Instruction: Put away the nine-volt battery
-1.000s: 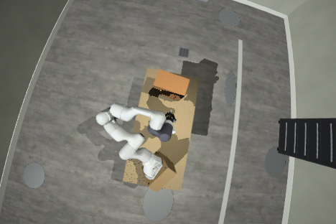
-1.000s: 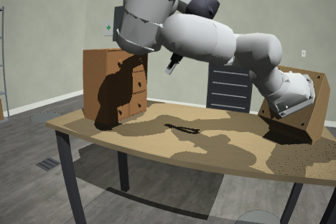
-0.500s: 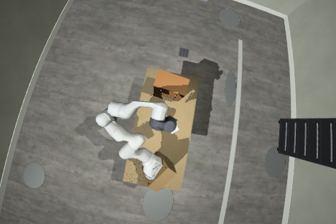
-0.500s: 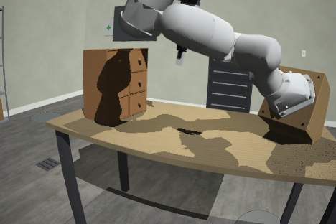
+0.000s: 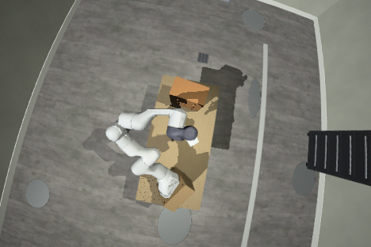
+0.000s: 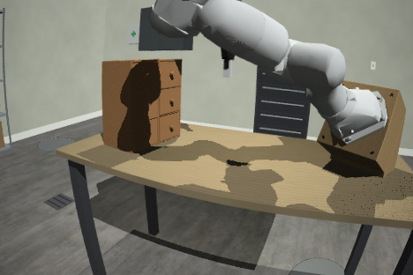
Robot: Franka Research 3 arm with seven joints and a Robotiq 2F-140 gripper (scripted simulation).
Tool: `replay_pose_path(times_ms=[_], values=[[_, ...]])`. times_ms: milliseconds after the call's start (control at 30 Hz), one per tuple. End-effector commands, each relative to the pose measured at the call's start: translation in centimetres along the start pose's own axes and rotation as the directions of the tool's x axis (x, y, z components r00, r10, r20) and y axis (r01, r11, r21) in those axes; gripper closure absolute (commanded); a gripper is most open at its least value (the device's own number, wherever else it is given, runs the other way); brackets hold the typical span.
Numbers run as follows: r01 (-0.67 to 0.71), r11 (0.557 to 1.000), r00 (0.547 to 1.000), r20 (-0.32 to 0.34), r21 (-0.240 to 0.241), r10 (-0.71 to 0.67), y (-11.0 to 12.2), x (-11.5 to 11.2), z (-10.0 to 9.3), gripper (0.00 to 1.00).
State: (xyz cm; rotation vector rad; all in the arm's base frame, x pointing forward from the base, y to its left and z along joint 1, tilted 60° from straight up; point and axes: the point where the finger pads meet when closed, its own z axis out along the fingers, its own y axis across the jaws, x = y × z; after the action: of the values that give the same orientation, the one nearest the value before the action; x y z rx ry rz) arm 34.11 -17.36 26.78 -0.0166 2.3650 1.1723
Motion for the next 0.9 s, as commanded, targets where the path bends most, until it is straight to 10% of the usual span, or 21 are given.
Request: replay_pose_path(times_ms=[0, 600, 633, 867], values=[[-0.029, 1.000, 0.999, -0.014, -0.009, 0.029, 0.22, 0.33, 0.04, 1.00], [-0.029, 1.000, 0.999, -0.014, -0.009, 0.029, 0.22, 0.33, 0.04, 1.00], [-0.020, 1.000, 1.000, -0.010, -0.004, 0.020, 0.09, 0.27, 0.01, 0.00], [-0.020, 1.000, 1.000, -0.010, -0.004, 0.020, 0.09, 0.27, 0.01, 0.00]])
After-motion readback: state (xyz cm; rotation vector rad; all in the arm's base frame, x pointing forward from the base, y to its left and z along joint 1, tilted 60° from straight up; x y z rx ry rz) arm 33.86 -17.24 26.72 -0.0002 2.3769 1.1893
